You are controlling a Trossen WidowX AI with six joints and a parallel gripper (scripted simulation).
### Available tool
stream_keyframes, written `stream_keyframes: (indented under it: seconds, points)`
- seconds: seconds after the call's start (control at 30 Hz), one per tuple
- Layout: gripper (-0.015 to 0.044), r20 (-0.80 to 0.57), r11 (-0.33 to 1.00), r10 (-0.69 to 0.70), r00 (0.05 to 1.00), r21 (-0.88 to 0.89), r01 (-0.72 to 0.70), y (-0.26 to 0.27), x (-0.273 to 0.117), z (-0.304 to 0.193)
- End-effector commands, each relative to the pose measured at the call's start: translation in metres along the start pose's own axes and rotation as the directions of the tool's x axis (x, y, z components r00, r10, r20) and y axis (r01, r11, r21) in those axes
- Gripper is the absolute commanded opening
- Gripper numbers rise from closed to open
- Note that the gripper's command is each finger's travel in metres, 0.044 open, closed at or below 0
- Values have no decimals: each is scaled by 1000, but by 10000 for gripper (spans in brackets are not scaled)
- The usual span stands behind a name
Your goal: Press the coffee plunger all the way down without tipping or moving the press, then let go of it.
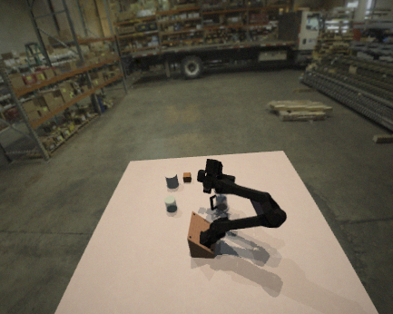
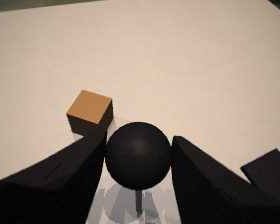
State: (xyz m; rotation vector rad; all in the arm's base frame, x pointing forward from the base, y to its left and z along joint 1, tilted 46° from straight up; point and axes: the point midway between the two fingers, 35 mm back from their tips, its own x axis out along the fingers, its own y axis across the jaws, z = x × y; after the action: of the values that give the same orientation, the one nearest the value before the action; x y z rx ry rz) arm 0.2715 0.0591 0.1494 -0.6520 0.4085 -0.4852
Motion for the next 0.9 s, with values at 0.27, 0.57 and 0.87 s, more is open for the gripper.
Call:
stream_keyframes:
  seconds: [0.27,0.57,0.87]
  points:
    - [126,-15,999,1,1000,-37,-2,2,16,-30]
    - [126,1,999,-7,1000,-40,7,-1,26,-40]
    - [126,7,999,-11,1000,-41,11,-2,33,-39]
